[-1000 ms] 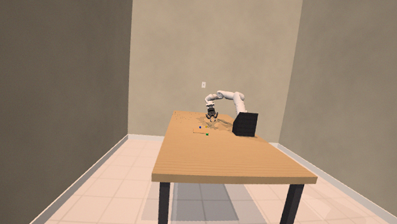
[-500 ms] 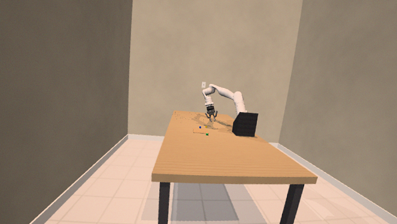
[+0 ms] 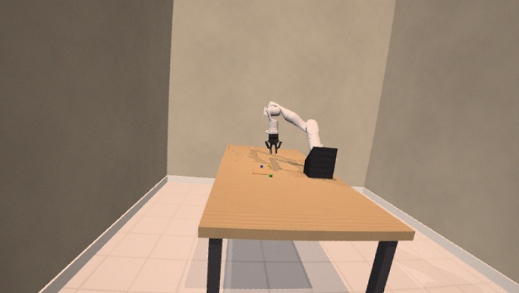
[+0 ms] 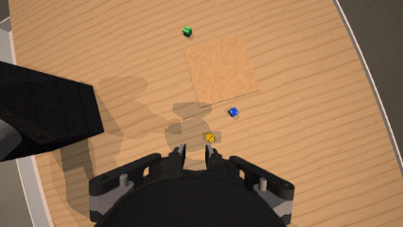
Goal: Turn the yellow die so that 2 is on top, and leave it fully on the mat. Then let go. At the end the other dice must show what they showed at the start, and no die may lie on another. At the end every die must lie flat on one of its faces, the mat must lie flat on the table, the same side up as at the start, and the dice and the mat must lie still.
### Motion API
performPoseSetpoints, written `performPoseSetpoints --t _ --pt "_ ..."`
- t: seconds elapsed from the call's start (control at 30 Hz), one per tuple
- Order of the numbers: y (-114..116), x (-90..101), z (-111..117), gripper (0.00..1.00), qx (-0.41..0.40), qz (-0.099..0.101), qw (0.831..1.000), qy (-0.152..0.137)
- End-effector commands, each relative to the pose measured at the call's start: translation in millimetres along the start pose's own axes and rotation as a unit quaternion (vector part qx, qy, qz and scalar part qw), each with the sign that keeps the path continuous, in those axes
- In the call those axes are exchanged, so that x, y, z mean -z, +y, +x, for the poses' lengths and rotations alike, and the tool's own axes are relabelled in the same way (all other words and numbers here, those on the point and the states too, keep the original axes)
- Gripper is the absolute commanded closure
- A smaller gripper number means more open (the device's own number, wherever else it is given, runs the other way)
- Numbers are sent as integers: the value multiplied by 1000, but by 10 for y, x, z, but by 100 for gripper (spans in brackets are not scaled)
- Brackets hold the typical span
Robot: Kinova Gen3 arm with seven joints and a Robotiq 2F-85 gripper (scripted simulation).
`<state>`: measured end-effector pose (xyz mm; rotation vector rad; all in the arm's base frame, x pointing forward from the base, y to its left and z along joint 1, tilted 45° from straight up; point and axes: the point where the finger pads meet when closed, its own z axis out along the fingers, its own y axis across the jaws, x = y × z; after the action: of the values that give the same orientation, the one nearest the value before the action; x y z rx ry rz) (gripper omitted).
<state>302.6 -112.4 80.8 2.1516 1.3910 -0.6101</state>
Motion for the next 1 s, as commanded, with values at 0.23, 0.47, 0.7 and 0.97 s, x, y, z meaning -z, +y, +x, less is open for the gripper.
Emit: performPoseSetpoints --t 0.23,0.47,0.7,0.97 --pt "137 204 94 69 -11 -55 998 -29" --pt "151 225 97 69 -13 -60 998 -31" --pt "151 225 97 0 -13 -60 998 -31" --pt "184 28 78 0 -6 -60 998 -32"
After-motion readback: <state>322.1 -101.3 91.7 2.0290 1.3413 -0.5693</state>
